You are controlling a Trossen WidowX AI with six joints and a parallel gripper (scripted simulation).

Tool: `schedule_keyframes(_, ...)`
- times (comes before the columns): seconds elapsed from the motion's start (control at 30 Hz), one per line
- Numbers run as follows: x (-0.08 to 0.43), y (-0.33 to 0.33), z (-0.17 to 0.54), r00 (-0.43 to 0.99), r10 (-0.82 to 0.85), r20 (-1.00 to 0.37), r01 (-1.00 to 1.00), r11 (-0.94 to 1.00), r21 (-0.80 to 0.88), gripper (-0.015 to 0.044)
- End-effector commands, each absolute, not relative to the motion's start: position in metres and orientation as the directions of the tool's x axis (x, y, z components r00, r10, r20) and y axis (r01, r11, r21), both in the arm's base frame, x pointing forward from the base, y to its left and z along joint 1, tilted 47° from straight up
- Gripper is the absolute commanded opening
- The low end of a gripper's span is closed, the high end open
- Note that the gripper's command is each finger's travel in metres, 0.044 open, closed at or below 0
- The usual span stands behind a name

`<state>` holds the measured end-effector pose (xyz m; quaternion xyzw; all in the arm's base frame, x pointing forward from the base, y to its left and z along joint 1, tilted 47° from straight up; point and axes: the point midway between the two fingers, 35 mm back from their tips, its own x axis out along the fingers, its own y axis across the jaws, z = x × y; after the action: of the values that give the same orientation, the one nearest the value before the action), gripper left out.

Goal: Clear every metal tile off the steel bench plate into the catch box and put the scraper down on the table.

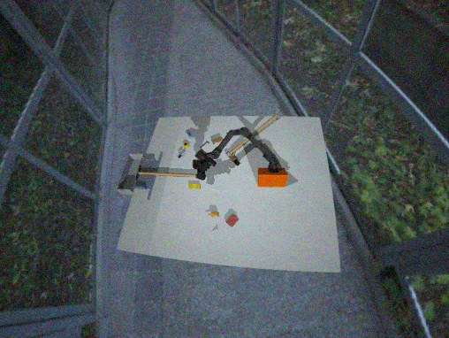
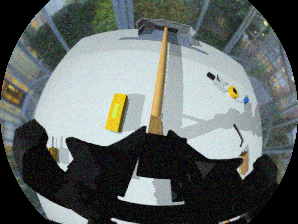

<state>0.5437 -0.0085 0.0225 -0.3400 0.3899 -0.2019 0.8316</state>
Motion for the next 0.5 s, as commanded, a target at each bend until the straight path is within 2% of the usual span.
schedule_keyframes(0.0,0.5431,-0.0083,0.0224,0.614,-0.601,-0.511,0.071,0.687,-0.723,0.0000)
schedule_keyframes(0.47,0.5418,-0.0071,0.0230,0.618,-0.599,-0.509,0.071,0.688,-0.722,0.0000)
